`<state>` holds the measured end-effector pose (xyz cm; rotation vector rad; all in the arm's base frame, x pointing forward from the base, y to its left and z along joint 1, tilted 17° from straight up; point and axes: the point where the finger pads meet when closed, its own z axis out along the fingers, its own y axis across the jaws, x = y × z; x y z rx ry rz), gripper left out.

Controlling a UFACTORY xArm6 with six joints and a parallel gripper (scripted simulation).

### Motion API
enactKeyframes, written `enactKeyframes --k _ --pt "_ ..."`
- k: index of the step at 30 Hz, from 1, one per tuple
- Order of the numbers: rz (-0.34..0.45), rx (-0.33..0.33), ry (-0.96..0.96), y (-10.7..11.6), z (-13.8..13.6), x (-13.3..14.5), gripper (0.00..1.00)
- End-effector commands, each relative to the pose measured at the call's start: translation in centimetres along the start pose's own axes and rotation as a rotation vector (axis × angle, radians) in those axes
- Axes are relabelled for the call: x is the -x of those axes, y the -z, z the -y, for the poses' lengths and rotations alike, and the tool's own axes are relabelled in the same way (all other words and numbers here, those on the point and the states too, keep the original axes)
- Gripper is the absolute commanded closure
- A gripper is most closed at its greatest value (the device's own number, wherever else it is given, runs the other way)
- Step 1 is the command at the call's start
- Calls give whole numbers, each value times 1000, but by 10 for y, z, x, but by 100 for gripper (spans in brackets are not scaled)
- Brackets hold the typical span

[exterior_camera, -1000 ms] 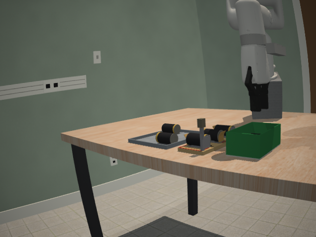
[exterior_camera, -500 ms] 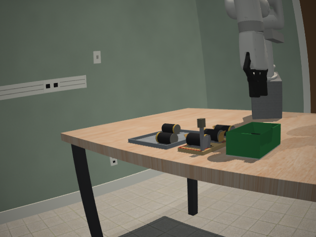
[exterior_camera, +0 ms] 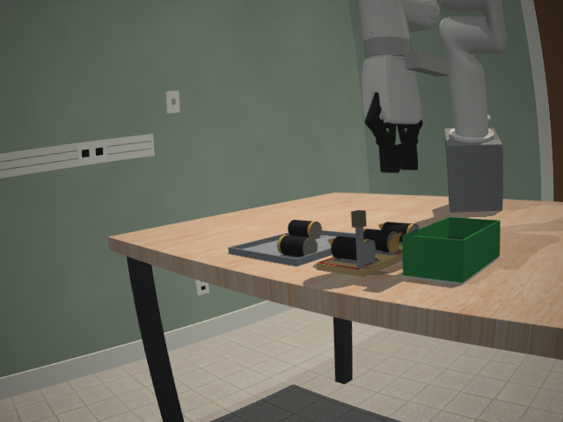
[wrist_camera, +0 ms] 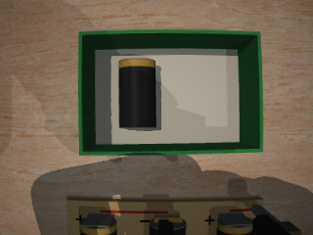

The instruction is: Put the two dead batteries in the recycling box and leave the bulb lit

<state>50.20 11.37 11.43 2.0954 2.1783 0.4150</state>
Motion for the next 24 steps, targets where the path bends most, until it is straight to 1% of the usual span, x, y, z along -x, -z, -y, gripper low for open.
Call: enactKeyframes --k 1,4,6,24 --pt "-17 -4 5 -1 -33 50 49" --pt "-17 -4 5 -2 -44 69 49" --pt "-17 -4 5 -2 -46 74 49" --pt "-17 -4 -13 -2 -46 74 49"
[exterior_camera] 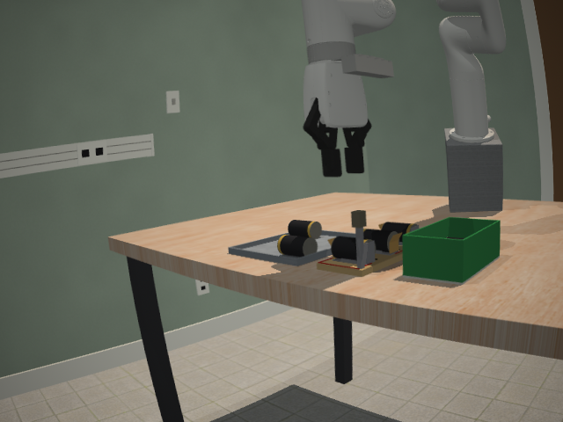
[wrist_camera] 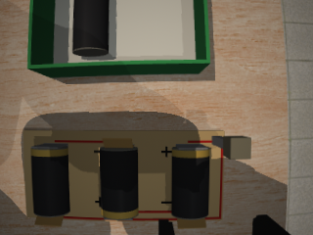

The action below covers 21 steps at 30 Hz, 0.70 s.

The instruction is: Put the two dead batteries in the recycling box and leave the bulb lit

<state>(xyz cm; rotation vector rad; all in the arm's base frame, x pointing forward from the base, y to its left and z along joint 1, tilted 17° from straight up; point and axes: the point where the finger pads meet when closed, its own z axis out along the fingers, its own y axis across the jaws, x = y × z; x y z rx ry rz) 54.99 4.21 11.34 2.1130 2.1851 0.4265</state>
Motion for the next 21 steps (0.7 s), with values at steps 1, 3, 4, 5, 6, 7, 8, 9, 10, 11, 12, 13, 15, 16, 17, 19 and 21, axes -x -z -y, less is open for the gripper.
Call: enactKeyframes --k 1,3,4,5,6,7,8,9,10,11,12,13,15,16,17,19,21 --pt "0 4 -5 2 -2 0 49" --pt "0 4 -5 2 -2 0 49" --pt "0 4 -5 2 -2 0 49" --pt "0 4 -5 2 -2 0 49" --pt "0 4 -5 2 -2 0 49" --pt "0 4 -5 2 -2 0 49" --pt "0 4 -5 1 -2 0 49" --pt "0 4 -5 -4 -2 0 49" --pt "0 4 -5 -14 -2 0 49" --pt "0 4 -5 -27 -2 0 49" --pt "0 4 -5 -41 -2 0 49" --pt "0 4 -5 -54 -2 0 49" --pt "0 4 -5 -67 -2 0 49" --pt "0 4 -5 -68 -2 0 49" --pt "0 4 -5 -68 -2 0 49" --pt "0 4 -5 -68 -2 0 49" --pt "0 4 -5 -68 -2 0 49"
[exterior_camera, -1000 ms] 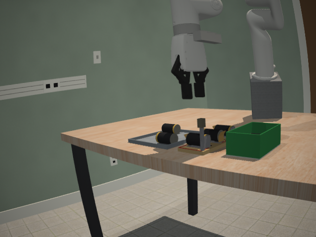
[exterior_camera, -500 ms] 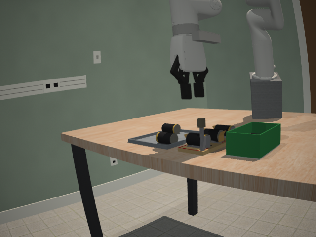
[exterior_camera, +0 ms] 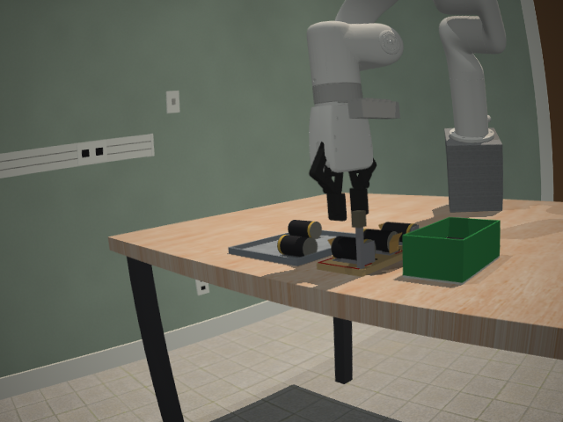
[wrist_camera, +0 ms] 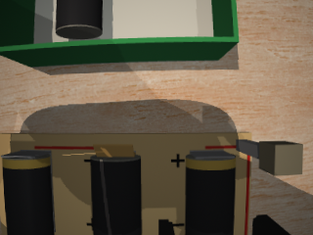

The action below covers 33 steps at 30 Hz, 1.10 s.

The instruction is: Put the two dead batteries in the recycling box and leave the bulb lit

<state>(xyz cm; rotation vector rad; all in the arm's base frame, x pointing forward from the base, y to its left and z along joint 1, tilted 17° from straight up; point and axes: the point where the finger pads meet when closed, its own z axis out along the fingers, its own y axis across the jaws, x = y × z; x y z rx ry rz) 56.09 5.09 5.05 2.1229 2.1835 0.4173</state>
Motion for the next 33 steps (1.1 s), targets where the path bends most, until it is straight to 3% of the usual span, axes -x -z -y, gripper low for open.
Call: enactKeyframes --k 1,27,33 --pt "-2 12 1 -4 -7 -1 49" --pt "-2 12 1 -4 -9 -1 49" --pt "-2 12 1 -21 -9 -1 49"
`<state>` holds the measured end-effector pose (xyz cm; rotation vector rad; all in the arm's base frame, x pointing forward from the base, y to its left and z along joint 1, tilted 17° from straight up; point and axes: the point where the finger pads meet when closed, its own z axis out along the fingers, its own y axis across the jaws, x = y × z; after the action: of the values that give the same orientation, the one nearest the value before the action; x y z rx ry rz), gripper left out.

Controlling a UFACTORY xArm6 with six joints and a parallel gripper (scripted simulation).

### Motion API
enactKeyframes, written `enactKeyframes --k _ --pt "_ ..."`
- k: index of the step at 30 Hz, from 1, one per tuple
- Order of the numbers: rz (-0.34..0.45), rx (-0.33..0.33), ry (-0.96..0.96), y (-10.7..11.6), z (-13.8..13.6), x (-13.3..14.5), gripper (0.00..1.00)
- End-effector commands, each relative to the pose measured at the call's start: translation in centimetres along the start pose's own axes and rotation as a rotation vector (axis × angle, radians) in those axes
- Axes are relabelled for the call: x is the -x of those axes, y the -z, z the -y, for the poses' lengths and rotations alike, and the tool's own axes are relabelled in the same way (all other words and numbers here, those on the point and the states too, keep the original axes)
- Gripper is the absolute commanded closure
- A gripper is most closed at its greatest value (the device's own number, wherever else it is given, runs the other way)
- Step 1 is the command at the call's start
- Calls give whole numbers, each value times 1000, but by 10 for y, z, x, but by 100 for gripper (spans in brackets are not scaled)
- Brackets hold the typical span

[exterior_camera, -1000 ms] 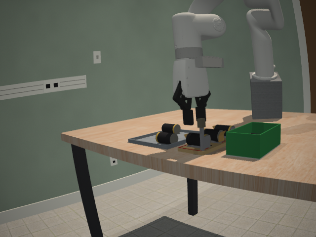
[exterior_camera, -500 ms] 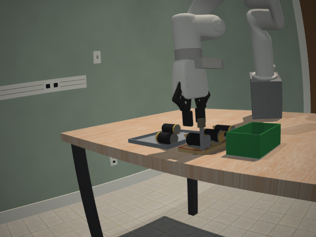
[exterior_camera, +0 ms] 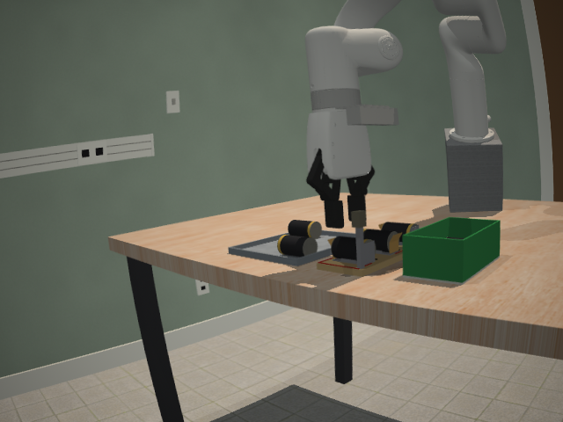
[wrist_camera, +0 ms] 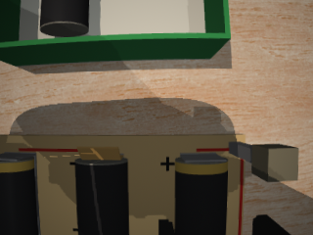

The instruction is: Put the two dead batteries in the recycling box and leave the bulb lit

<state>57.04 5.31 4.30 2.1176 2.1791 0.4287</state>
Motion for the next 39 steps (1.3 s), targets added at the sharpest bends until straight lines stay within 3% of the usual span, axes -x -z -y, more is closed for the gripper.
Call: enactKeyframes --k 1,19,30,31,39 --pt "0 2 0 -16 -1 0 49" --pt "0 2 0 -38 -1 0 49" --pt "0 2 0 -39 -1 0 49" --pt "0 2 0 -39 -1 0 72" --pt "0 2 0 -39 -1 0 72"
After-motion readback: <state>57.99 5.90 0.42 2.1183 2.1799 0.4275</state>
